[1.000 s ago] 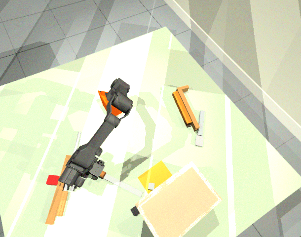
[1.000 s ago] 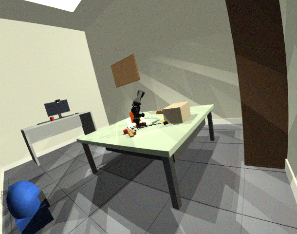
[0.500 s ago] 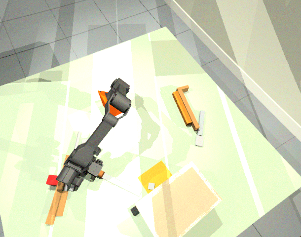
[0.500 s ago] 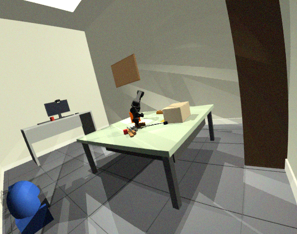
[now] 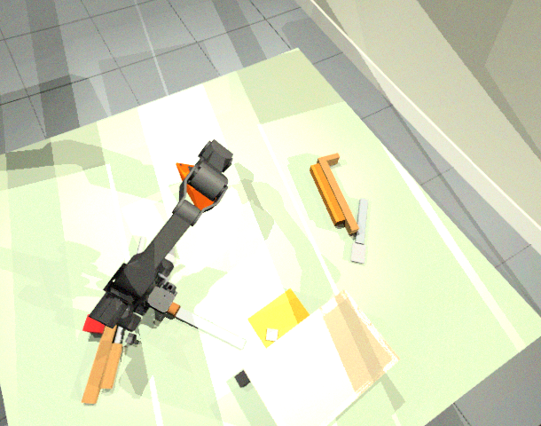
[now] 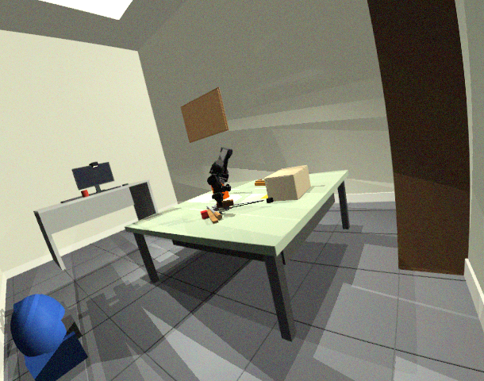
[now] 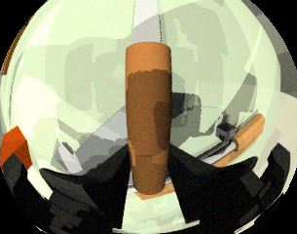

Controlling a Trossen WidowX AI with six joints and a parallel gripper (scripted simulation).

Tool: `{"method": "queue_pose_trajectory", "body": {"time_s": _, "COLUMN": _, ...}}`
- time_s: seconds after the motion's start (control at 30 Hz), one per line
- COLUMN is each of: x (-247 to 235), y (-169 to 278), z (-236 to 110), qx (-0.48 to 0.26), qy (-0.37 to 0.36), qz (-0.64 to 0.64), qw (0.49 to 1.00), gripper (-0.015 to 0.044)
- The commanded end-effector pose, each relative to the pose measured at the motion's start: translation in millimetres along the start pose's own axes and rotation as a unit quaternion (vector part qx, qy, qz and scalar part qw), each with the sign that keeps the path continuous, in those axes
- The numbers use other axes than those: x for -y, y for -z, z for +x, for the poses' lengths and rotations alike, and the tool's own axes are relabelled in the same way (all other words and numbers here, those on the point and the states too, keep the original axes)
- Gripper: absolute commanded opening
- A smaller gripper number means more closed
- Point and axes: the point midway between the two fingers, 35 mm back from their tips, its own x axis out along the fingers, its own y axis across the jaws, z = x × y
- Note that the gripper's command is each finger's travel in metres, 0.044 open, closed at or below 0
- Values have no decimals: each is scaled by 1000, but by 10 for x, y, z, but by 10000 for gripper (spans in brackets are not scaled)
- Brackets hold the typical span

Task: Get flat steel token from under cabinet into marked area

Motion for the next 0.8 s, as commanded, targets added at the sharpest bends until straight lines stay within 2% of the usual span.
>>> {"method": "queue_pose_trajectory", "body": {"time_s": 0.0, "x": -11, "y": 97, "z": 31, "qx": -1, "qy": -3, "qz": 2, "qw": 1000, "gripper": 0}}
{"method": "queue_pose_trajectory", "body": {"time_s": 0.77, "x": -63, "y": 231, "z": 25, "qx": -1, "qy": -3, "qz": 2, "qw": 1000, "gripper": 0}}
